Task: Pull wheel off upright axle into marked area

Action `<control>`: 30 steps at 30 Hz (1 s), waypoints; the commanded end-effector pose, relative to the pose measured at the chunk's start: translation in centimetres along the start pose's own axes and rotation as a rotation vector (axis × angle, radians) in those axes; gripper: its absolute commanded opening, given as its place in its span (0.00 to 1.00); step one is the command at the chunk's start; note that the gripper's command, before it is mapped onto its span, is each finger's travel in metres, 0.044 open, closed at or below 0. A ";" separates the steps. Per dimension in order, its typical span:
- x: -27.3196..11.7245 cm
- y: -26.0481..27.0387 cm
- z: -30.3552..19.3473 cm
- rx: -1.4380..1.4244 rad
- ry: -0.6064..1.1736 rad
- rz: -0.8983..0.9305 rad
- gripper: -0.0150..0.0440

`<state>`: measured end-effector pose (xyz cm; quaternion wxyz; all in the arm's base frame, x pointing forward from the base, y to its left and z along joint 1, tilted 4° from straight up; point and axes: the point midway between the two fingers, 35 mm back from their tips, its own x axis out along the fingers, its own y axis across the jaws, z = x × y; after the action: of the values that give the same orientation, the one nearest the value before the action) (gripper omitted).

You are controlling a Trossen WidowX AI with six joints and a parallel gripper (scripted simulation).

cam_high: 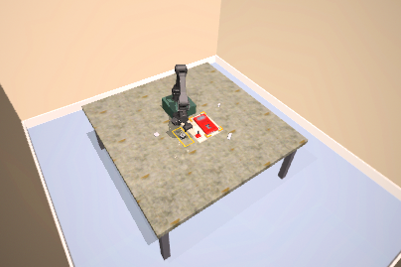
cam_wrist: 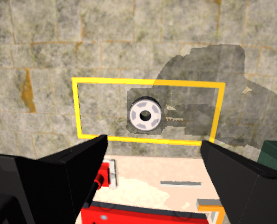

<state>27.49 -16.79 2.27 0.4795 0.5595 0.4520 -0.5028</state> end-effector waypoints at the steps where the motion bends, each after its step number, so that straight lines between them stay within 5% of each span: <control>1: -2.0 -2.9 -1.2 -0.003 0.005 -0.007 1.00; 7: -4.2 -7.1 -3.1 -0.005 0.010 -0.015 1.00; 30: -4.2 -7.1 -3.1 -0.005 0.010 -0.015 1.00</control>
<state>20.55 -12.95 5.95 0.4749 0.5577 0.4572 -0.5044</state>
